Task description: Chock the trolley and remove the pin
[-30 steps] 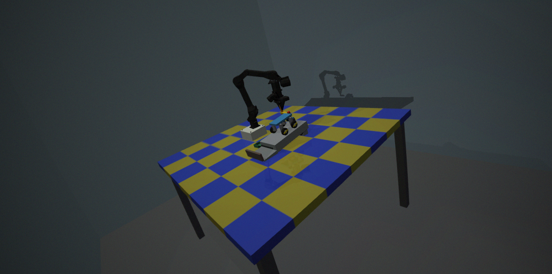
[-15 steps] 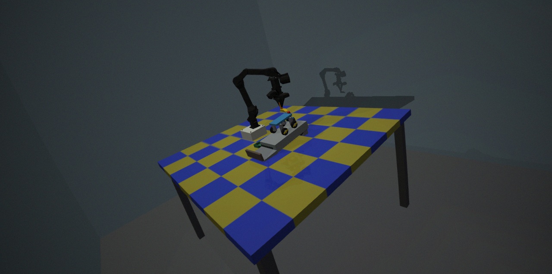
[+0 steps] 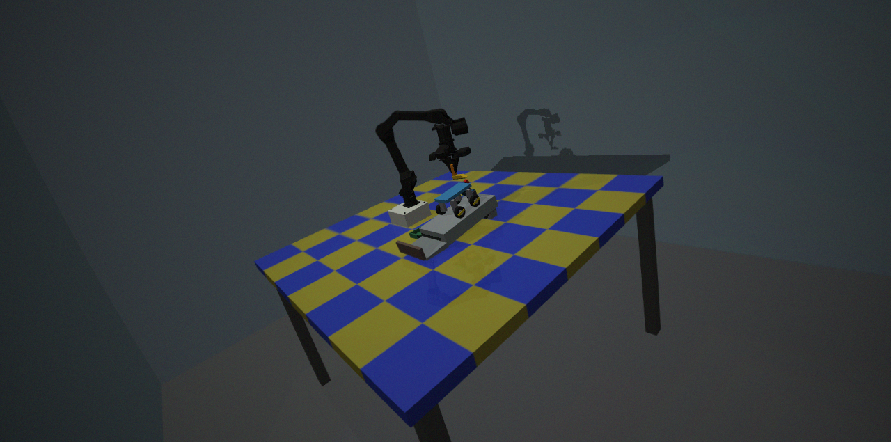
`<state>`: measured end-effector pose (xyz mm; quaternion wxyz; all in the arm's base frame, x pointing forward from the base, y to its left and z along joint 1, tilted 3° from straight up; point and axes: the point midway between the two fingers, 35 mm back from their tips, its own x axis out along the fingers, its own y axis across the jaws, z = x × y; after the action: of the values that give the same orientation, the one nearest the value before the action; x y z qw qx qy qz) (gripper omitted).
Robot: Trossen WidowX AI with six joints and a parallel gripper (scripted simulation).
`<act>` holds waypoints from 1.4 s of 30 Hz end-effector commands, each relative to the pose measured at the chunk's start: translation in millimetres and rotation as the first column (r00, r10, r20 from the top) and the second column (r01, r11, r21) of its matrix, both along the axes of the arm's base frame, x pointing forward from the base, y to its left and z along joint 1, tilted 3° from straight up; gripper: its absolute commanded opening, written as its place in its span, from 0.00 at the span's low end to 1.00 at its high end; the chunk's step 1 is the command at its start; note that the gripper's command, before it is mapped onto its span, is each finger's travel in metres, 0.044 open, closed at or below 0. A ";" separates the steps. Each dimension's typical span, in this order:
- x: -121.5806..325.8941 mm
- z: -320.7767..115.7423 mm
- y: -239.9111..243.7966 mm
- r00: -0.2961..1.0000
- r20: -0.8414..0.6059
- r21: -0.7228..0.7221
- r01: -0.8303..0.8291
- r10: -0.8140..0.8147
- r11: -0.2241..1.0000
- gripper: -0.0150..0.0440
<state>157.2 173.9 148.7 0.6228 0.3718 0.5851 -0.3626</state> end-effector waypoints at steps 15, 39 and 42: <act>-0.3 0.3 0.1 0.842 -0.017 -0.025 -0.540 0.539 0.841 0.25; -0.3 0.3 0.1 0.353 -0.047 -0.037 -0.935 0.934 0.352 0.25; 0.0 0.3 -0.6 0.353 -0.047 -0.037 -0.935 0.934 0.352 0.25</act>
<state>157.1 173.8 149.1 0.7244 -0.0442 0.6873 0.0313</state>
